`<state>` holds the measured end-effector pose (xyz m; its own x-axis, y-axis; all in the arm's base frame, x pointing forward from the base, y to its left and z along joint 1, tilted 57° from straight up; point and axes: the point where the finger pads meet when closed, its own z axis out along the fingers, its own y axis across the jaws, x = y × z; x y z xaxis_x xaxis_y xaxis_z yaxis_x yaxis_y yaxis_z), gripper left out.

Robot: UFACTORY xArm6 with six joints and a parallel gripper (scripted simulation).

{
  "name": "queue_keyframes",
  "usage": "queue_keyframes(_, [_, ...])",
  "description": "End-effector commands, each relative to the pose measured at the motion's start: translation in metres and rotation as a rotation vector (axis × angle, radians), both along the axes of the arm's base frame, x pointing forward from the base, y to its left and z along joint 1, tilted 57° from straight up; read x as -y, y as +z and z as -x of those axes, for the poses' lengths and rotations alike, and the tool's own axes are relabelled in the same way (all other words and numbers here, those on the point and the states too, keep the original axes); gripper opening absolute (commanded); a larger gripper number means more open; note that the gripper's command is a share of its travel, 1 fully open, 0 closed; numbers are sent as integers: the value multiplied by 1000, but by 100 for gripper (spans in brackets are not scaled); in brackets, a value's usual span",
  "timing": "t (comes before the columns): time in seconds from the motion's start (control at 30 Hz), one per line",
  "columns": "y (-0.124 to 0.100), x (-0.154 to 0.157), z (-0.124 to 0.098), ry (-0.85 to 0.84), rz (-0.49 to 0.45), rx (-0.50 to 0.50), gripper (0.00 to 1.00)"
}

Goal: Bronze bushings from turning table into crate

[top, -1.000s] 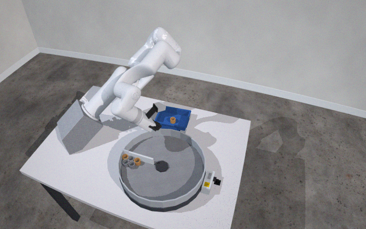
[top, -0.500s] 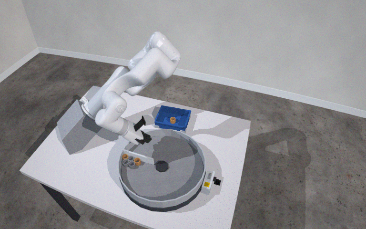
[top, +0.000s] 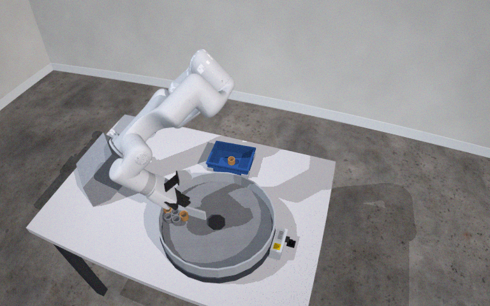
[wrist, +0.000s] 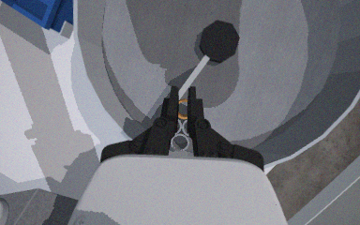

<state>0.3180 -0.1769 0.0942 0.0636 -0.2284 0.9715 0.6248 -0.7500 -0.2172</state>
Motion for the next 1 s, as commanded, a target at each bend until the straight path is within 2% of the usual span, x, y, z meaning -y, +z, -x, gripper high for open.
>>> queue_keyframes(0.0, [-12, 13, -2, -12, -14, -12, 11])
queue_keyframes(0.57, [-14, 14, -2, -13, -15, -13, 11])
queue_keyframes(0.97, [-26, 0, -15, -13, -15, -13, 11])
